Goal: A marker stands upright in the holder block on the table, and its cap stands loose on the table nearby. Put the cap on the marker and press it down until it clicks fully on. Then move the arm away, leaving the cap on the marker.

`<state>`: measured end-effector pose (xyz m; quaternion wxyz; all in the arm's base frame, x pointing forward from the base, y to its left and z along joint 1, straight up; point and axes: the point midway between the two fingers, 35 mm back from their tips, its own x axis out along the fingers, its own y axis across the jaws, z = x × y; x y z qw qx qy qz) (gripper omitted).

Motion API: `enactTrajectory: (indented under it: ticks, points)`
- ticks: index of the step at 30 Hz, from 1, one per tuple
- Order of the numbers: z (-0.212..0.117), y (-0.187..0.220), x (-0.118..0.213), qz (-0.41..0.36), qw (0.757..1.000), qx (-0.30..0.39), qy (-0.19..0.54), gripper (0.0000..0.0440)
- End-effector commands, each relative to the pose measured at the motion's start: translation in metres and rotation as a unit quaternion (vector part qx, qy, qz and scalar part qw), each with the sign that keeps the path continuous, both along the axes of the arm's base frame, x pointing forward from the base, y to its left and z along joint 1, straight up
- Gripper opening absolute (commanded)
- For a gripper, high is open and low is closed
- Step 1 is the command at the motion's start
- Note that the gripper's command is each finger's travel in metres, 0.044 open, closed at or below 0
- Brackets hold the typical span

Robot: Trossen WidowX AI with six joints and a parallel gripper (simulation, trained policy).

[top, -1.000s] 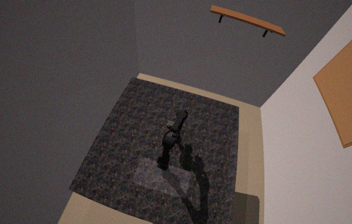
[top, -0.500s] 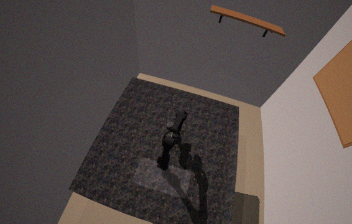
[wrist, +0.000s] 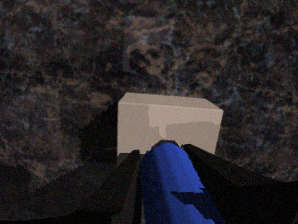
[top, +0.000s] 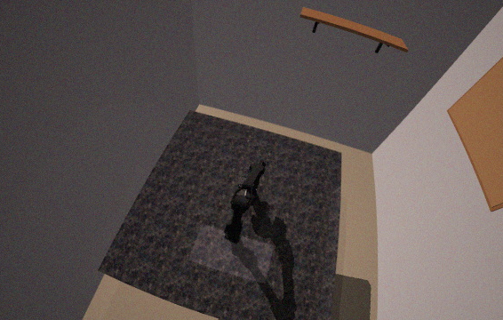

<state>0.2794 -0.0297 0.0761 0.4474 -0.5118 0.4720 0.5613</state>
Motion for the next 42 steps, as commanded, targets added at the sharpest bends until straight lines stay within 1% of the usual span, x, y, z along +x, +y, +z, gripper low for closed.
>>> enactTrajectory:
  ticks: [1,3,13,17,19,21,26,28,42]
  points:
    - [-0.015,0.002,-0.009,0.014,1.000,0.002,0.019,0.0079]
    - [-0.015,0.003,-0.013,0.017,1.000,0.005,0.025,0.0090]
    - [-0.015,0.004,-0.015,0.018,0.999,0.006,0.027,0.0148]
    - [-0.015,0.004,-0.016,0.019,0.999,0.007,0.028,0.0189]
    - [-0.014,0.005,-0.017,0.022,0.999,0.010,0.029,0.0223]
    - [-0.013,0.006,-0.018,0.024,0.999,0.012,0.027,0.0266]
    - [-0.011,0.008,-0.019,0.028,0.999,0.015,0.016,0.0396]
    - [-0.009,0.008,-0.019,0.031,0.999,0.015,0.010,0.0440]
    - [0.022,0.008,-0.008,0.038,0.998,0.010,-0.054,0.0440]
